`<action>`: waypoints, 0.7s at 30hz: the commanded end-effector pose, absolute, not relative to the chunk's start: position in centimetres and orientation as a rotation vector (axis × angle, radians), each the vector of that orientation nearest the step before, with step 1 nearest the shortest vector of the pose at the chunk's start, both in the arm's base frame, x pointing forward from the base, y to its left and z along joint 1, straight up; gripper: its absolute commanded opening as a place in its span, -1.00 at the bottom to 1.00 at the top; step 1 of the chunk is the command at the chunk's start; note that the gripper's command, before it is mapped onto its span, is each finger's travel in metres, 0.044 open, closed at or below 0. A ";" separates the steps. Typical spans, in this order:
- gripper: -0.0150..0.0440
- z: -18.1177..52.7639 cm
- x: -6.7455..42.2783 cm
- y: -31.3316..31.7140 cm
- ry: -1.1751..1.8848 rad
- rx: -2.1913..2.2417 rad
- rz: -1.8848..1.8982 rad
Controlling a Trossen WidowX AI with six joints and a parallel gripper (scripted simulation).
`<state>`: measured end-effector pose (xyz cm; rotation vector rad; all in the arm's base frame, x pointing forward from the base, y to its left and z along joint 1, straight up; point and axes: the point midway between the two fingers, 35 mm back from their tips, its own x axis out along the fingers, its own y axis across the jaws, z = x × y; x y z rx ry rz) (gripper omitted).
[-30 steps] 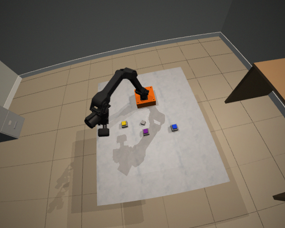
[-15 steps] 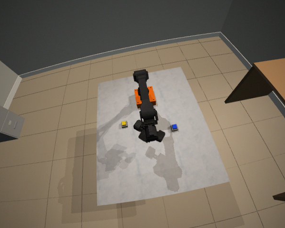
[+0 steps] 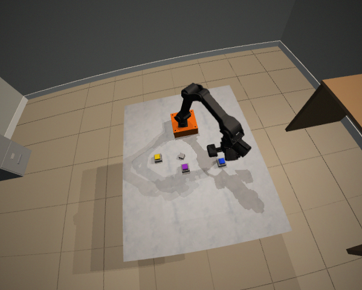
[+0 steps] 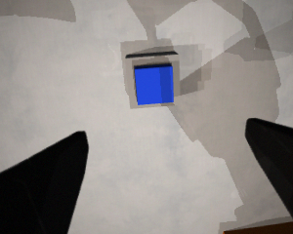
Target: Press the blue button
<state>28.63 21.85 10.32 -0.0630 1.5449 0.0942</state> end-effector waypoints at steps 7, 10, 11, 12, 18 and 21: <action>0.15 4.0 28.7 22.0 1.548 -0.067 0.100; -0.11 4.0 28.7 22.0 1.548 -0.067 0.100; -0.20 4.0 28.7 22.0 1.548 -0.067 0.100; -0.29 4.0 28.7 22.0 1.548 -0.067 0.100; -0.42 4.0 28.7 22.0 1.548 -0.067 0.100; -0.42 4.0 28.7 22.0 1.548 -0.067 0.100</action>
